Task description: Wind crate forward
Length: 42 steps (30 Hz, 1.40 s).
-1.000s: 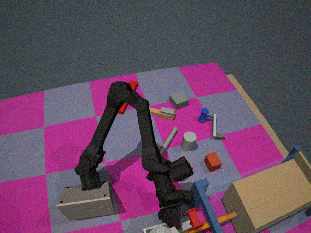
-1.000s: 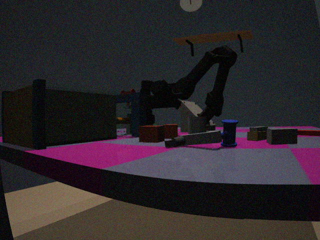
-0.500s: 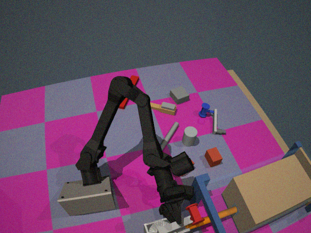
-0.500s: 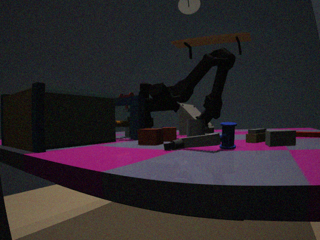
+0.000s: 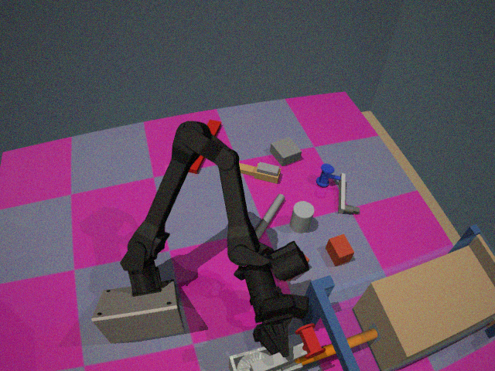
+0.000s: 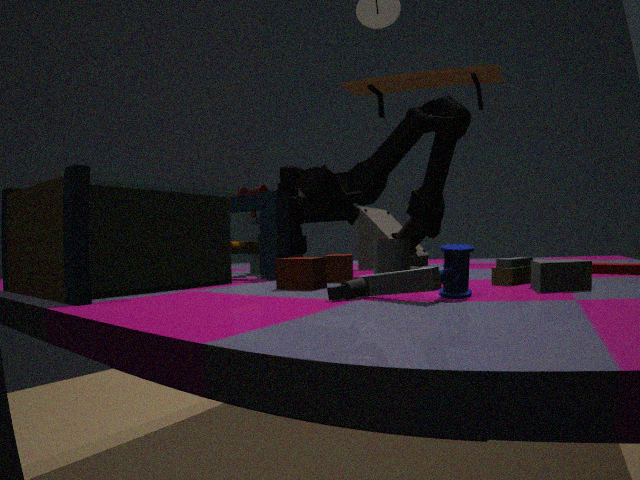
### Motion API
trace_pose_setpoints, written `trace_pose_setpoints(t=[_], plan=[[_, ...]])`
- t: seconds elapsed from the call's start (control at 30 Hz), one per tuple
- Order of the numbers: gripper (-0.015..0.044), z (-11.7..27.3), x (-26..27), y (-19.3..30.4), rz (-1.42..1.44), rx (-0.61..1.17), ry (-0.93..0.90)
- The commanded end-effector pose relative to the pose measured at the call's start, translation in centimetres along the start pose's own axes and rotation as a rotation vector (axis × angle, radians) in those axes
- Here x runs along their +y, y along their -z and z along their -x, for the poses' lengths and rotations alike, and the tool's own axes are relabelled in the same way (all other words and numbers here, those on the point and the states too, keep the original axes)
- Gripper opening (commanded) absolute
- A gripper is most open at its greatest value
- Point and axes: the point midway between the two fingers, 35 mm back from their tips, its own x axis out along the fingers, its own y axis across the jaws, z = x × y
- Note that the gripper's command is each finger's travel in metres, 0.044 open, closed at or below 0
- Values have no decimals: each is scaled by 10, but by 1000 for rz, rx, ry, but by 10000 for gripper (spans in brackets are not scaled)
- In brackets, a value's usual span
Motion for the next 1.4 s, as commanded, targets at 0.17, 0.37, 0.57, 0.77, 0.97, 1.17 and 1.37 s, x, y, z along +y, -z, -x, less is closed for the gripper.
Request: trace_pose_setpoints(t=[0.17, 0.37, 0.57, 0.77, 0.97, 1.17, 1.37], plan=[[240, 0, -1, 0, -1, 3, 6], [240, 0, -8, 0, 0, 0, 1], [240, 0, -8, 0, 0, 0, 1], [240, 0, -8, 0, 0, 0, 1], [240, 0, -8, 0, 0, 0, 1], [240, 0, -8, 0, 0, 0, 1], [240, 0, -8, 0, 0, 0, 1]])
